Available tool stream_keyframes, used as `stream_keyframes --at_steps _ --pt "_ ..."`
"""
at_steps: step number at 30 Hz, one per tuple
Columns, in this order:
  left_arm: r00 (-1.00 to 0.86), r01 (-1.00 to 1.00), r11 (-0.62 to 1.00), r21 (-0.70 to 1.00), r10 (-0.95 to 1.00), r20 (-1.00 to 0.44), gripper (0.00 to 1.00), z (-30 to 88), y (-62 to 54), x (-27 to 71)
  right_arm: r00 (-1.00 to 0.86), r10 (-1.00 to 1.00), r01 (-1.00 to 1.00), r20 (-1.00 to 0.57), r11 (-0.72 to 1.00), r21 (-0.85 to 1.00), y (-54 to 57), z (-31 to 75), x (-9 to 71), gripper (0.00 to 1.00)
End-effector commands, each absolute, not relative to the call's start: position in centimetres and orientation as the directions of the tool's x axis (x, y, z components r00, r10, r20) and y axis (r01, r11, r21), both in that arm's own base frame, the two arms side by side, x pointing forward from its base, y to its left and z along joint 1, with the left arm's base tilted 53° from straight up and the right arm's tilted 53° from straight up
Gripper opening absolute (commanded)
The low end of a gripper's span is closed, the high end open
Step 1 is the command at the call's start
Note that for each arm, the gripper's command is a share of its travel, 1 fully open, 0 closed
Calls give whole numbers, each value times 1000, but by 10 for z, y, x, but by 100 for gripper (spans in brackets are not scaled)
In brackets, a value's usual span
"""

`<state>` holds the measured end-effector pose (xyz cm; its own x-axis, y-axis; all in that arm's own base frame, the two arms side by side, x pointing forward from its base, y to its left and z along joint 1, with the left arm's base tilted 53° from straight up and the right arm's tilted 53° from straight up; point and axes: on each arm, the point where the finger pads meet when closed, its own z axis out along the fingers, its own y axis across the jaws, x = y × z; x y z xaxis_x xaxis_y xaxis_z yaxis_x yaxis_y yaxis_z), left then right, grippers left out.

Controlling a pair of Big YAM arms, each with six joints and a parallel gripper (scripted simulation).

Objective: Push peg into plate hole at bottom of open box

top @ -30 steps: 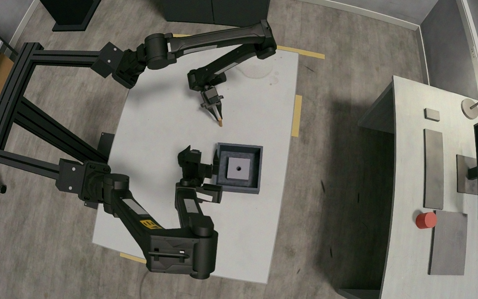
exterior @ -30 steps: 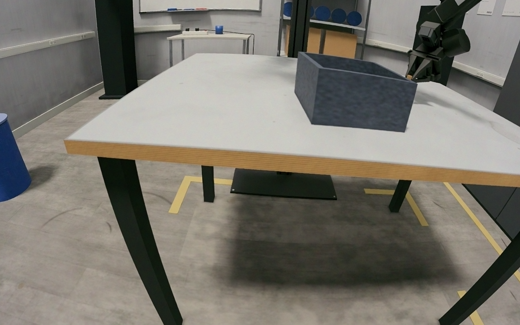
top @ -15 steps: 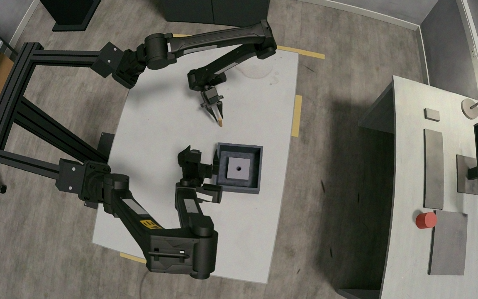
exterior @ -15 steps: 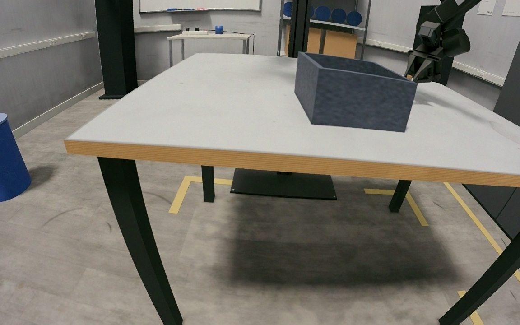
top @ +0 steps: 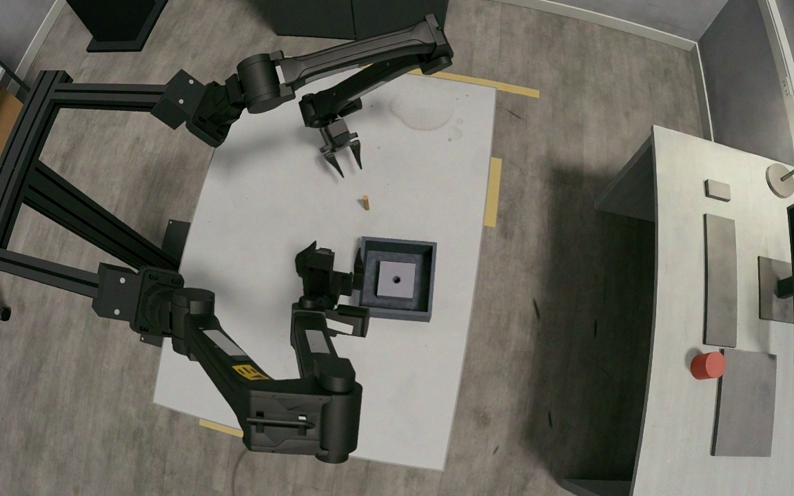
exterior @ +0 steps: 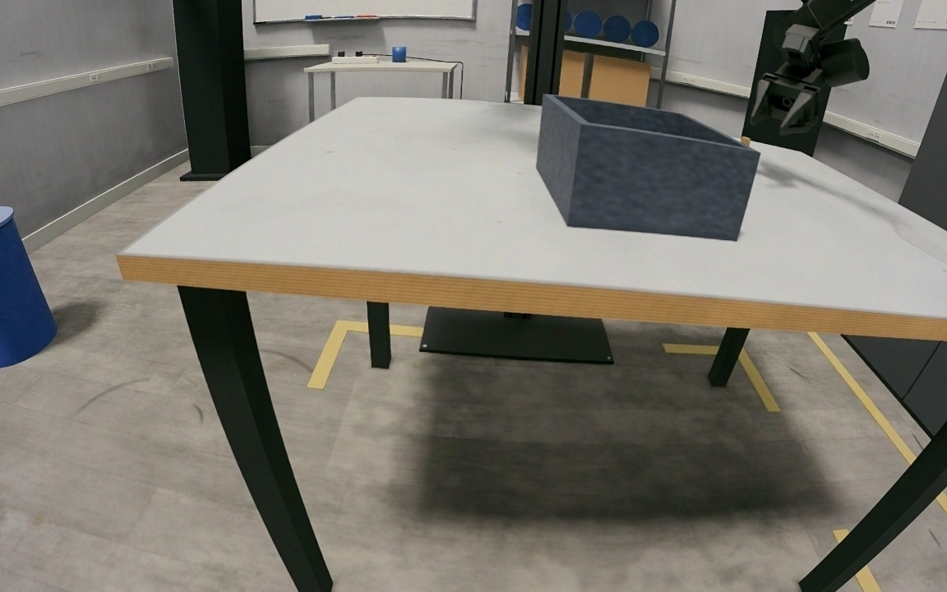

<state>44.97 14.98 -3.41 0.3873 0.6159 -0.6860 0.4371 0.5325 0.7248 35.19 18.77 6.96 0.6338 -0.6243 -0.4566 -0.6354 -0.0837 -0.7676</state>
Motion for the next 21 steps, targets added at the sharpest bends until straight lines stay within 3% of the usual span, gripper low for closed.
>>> stream_keyframes --at_steps 1,3,5,6,13,21 --pt "391 463 523 716 604 -694 74 -24 120 447 637 -623 -633 -455 -86 -769 188 69 348 100" --pt "391 463 523 716 604 -694 74 -24 120 447 637 -623 -633 -455 -86 -769 188 69 348 100" --pt "336 463 557 689 609 -718 97 -20 111 449 637 -623 -633 -455 -86 -769 188 69 348 100" --pt "298 455 575 680 621 -725 100 -18 106 451 637 -623 -633 -455 -86 -769 188 69 348 100" --pt "86 392 657 644 671 -737 100 -8 83 461 637 -623 -633 -455 -86 -769 188 69 348 100" --pt "-17 349 684 641 689 -725 100 -7 80 464 637 -623 -633 -455 -86 -769 188 69 348 100"
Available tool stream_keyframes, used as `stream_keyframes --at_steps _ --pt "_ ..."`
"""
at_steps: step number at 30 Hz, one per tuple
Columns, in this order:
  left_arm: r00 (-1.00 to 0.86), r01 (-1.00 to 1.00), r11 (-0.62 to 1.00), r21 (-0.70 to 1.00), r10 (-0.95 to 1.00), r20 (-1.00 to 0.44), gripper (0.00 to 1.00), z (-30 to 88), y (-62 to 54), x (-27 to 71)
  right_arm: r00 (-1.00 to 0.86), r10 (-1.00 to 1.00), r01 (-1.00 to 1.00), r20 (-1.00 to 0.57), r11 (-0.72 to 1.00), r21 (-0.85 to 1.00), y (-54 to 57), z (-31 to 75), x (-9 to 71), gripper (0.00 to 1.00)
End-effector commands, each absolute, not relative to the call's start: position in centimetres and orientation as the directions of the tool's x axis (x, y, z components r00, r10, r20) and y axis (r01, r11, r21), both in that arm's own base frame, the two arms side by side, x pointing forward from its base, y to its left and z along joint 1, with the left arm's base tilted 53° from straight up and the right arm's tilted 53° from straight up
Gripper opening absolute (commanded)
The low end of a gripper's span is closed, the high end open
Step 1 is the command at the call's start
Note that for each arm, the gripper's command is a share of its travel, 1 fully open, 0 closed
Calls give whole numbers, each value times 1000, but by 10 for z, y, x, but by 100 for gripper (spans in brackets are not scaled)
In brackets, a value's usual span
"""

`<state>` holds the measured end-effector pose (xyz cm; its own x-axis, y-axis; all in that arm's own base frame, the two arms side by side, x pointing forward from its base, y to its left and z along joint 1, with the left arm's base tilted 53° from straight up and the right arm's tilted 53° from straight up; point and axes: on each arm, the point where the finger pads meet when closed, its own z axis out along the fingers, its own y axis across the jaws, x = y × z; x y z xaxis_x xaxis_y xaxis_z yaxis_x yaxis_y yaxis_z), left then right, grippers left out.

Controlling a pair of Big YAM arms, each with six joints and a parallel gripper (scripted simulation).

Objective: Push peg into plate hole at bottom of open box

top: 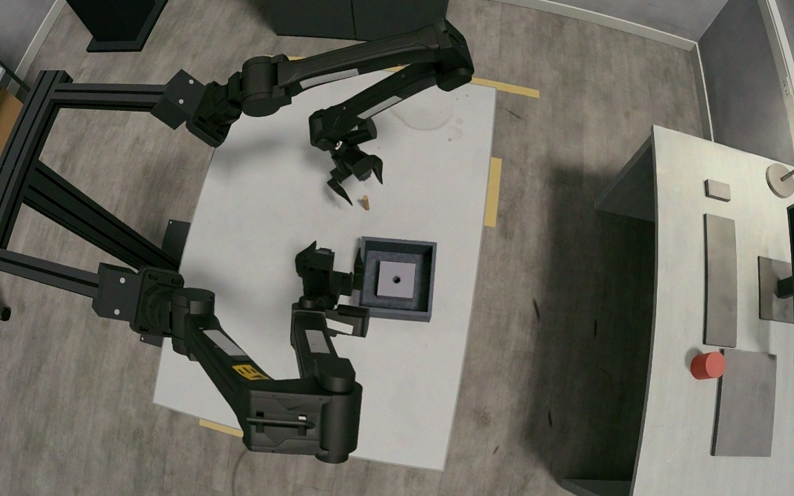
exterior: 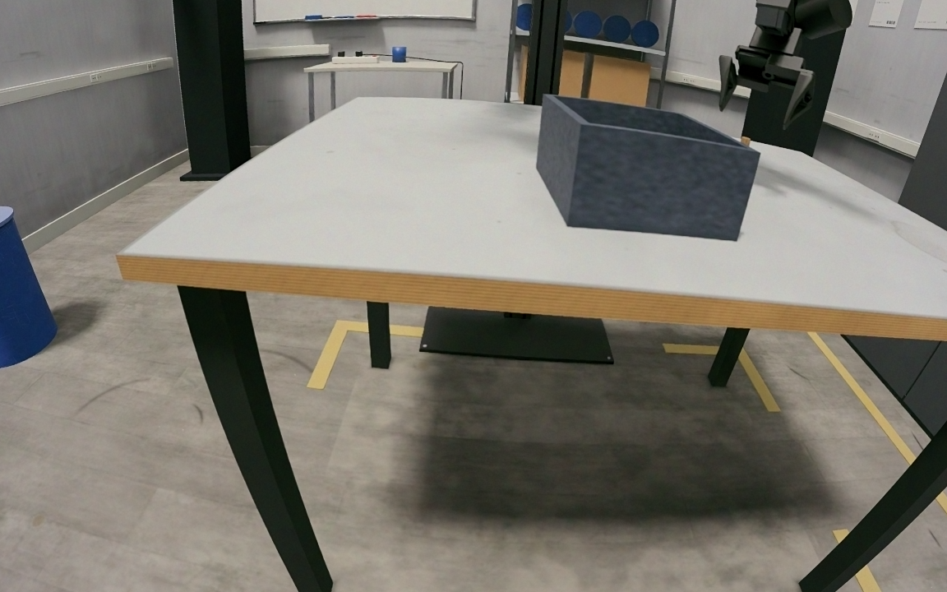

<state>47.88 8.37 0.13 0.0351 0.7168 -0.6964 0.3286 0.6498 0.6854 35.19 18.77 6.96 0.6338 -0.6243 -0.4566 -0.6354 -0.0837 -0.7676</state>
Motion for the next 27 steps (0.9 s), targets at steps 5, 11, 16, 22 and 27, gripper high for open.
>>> stream_keyframes --at_steps 5,11,16,22,27 --pt "-21 345 673 655 703 -711 100 -7 77 465 637 -623 -633 -455 -86 -769 188 69 348 100" --pt "-2 335 665 668 709 -705 89 1 79 474 637 -623 -633 -455 -86 -769 188 69 348 100" --pt "10 350 651 673 716 -698 55 5 70 494 637 -623 -633 -455 -86 -769 188 69 348 100" --pt "-22 404 524 750 825 -564 37 6 49 519 637 -623 -633 -455 -86 -769 188 69 348 100" --pt "-170 433 511 743 855 -490 37 -12 84 482 637 -623 -633 -455 -86 -769 188 69 348 100"
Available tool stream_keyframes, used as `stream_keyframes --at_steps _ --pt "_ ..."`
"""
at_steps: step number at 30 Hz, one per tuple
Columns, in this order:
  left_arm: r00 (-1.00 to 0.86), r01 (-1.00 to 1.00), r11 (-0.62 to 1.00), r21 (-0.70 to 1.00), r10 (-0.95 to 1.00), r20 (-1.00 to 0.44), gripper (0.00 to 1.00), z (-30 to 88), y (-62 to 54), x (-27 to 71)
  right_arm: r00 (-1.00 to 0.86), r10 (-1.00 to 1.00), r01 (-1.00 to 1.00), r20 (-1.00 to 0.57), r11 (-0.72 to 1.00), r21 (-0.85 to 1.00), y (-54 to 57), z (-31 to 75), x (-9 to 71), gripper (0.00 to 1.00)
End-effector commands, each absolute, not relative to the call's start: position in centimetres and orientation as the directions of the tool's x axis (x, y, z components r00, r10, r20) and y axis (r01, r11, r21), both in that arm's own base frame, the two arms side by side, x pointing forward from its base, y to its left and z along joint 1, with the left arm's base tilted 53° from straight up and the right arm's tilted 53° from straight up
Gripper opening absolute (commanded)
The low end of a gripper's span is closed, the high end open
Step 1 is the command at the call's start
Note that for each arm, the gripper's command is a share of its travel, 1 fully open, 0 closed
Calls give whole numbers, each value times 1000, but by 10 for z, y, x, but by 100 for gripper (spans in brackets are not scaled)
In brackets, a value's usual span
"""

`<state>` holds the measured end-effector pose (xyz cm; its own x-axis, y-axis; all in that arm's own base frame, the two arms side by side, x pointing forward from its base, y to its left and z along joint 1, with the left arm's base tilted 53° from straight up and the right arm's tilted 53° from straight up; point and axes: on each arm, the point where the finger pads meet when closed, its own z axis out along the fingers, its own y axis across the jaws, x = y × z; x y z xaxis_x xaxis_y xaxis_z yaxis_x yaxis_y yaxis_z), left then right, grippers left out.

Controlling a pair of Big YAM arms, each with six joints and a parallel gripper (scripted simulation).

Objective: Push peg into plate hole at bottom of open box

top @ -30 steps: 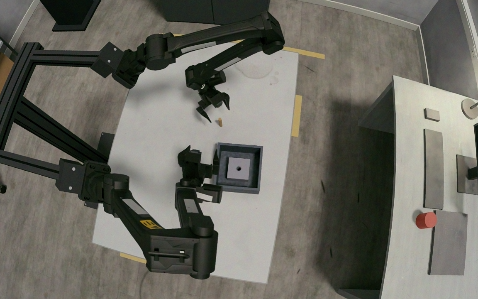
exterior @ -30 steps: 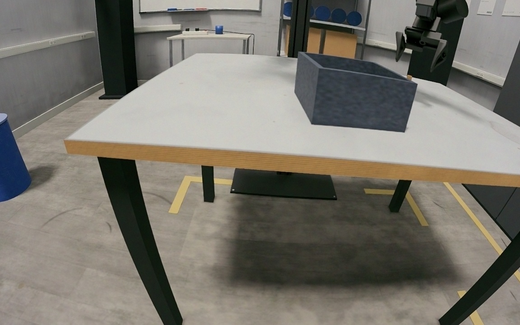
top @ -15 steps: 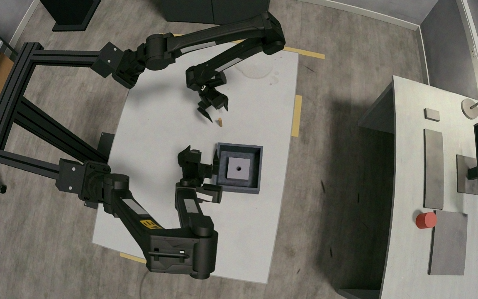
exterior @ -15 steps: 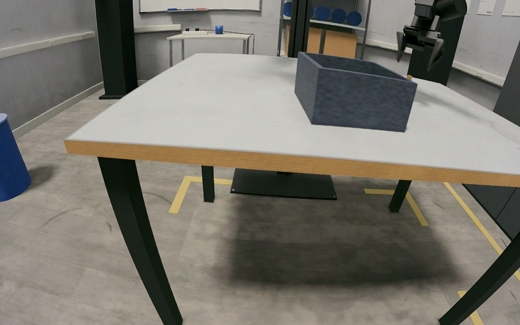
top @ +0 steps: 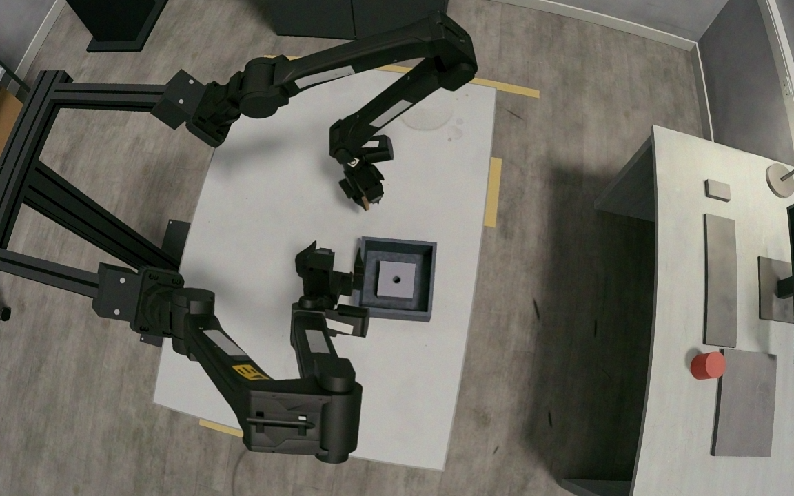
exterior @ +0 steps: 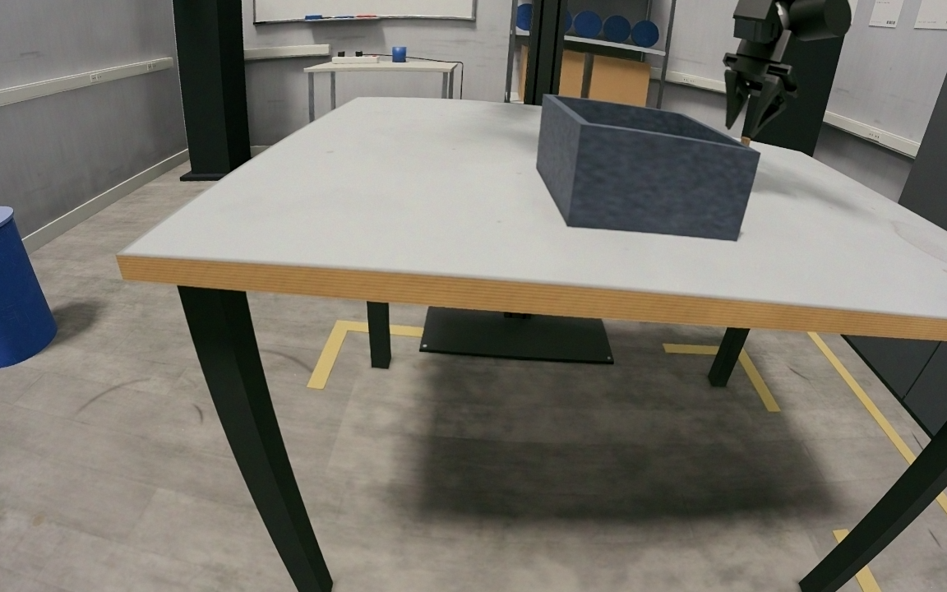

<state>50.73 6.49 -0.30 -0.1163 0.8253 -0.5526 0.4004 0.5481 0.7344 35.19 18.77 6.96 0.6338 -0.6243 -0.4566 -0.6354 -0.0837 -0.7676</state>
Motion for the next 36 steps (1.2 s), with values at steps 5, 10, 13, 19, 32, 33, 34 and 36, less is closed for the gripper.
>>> stream_keyframes --at_steps 5,10,13,19,32,33,34,36 --pt "-226 437 538 720 841 -491 37 -25 96 480 637 -623 -633 -455 -86 -769 188 69 348 100" --pt "-196 431 524 735 849 -491 37 -21 87 495 637 -623 -633 -455 -86 -769 188 69 348 100" --pt "-196 430 524 735 849 -491 37 -23 87 499 637 -623 -633 -455 -86 -769 188 69 348 100" --pt "-192 424 523 740 850 -490 32 -27 86 507 637 -623 -633 -455 -86 -769 188 69 348 100" --pt "-205 440 528 726 846 -492 21 -44 84 508 637 -623 -633 -455 -86 -769 188 69 348 100" --pt "-208 438 530 726 845 -492 20 -44 86 508 637 -623 -633 -455 -86 -769 188 69 348 100" --pt "-201 425 527 735 847 -492 18 -35 87 511 637 -623 -633 -455 -86 -769 188 69 348 100" --pt "-201 424 528 736 847 -492 15 -35 88 511 637 -623 -633 -455 -86 -769 188 69 348 100"
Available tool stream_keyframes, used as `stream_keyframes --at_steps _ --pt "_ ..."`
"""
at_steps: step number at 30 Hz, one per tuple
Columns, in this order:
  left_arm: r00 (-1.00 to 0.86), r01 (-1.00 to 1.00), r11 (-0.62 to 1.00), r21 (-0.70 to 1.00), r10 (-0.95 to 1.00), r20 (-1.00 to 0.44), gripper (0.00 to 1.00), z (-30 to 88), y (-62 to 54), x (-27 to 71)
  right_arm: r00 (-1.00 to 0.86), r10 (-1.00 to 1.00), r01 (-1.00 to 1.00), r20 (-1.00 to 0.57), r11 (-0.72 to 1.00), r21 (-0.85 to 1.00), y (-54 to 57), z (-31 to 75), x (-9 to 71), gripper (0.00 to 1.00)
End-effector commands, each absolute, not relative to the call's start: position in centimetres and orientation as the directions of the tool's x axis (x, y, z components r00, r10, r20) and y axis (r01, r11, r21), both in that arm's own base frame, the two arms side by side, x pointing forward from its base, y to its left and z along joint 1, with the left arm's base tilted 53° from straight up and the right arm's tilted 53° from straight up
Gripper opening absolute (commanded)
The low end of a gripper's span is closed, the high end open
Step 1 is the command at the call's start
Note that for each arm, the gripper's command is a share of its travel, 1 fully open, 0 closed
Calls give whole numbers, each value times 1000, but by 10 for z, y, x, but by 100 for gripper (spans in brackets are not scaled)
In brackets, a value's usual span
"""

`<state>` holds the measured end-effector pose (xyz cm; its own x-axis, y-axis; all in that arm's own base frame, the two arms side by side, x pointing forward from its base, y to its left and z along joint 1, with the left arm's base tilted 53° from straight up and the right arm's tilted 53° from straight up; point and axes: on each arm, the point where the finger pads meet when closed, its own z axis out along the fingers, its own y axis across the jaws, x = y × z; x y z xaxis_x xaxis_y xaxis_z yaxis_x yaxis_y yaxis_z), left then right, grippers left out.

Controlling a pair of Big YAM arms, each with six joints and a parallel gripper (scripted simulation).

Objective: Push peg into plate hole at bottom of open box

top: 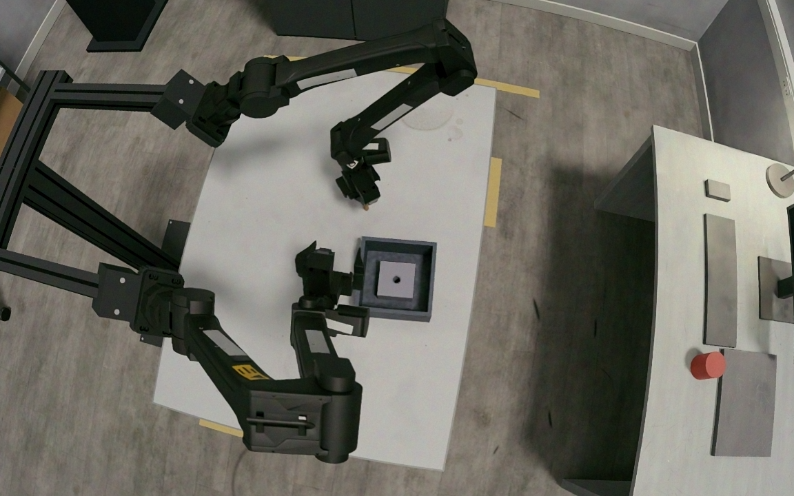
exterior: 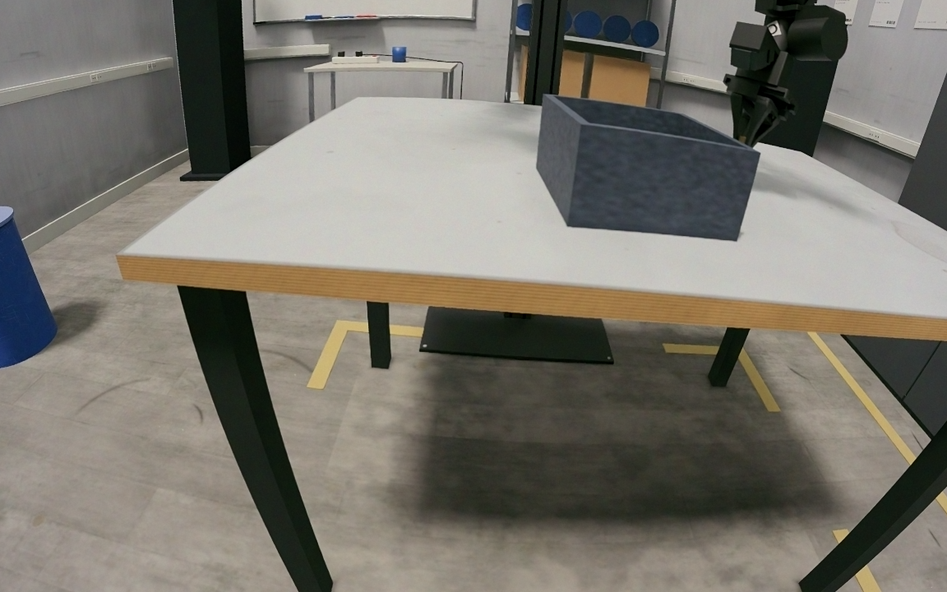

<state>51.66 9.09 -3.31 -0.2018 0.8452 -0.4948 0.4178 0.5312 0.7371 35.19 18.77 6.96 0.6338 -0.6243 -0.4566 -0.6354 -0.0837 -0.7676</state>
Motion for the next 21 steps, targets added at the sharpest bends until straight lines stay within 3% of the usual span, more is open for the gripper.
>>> stream_keyframes --at_steps 1,6,7,8,21 --pt "-203 423 528 736 847 -492 14 -35 89 511 637 -623 -633 -455 -86 -769 188 69 348 100" --pt "-203 424 529 735 847 -492 10 -35 90 512 637 -623 -633 -455 -86 -769 188 69 348 100" --pt "-205 427 530 733 846 -492 0 -32 88 505 637 -623 -633 -455 -86 -769 188 69 348 100" --pt "-205 427 530 733 846 -492 7 -30 88 504 637 -623 -633 -455 -86 -769 188 69 348 100" --pt "-208 411 564 717 823 -528 7 12 69 501 550 -647 -706 -528 -22 -708 181 67 344 100"
